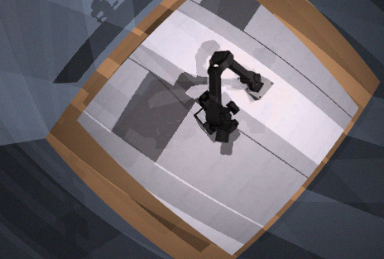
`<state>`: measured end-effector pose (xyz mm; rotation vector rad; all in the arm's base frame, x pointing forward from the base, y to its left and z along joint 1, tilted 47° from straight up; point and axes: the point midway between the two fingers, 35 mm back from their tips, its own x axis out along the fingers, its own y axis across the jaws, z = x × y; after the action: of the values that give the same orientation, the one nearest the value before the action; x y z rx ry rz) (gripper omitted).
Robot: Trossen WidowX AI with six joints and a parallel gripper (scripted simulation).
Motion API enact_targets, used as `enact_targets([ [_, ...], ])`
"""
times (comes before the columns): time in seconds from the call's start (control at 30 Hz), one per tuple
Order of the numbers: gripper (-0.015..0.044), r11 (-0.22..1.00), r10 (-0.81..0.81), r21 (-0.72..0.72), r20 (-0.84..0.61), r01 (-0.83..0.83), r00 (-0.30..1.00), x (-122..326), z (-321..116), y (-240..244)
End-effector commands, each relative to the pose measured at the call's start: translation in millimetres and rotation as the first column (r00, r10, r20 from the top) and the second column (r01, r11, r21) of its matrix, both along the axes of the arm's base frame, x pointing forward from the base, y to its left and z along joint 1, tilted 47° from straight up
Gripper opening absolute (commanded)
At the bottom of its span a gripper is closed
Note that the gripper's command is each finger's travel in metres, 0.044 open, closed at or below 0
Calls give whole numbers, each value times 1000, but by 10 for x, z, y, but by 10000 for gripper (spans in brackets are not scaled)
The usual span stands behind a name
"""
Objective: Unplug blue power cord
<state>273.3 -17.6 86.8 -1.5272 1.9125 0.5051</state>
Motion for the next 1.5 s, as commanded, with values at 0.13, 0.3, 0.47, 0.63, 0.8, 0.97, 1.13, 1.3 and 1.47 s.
enact_targets([
  [0.13, 0, 1000, 8, 18, 6, -8, 1000, 68, -137, 161],
  [0.3, 0, 1000, 9, 19, 6, -9, 1000, 89, -190, 220],
  [0.47, 0, 1000, 9, 19, 6, -9, 1000, 107, -239, 282],
  [0.63, 0, 1000, 9, 19, 6, -9, 1000, 121, -287, 346],
  [0.8, 0, 1000, 10, 19, 6, -10, 1000, 133, -336, 410],
  [0.97, 79, 1000, 10, 16, 5, -10, 1000, 122, -297, 325],
  [1.13, 210, 1000, 10, 16, 5, -10, 1000, 118, -283, 299],
  [1.3, 341, 1000, 10, 16, 5, -10, 1000, 118, -283, 299],
  [1.47, 440, 1000, 10, 18, 6, -10, 1000, 208, -441, 530],
])
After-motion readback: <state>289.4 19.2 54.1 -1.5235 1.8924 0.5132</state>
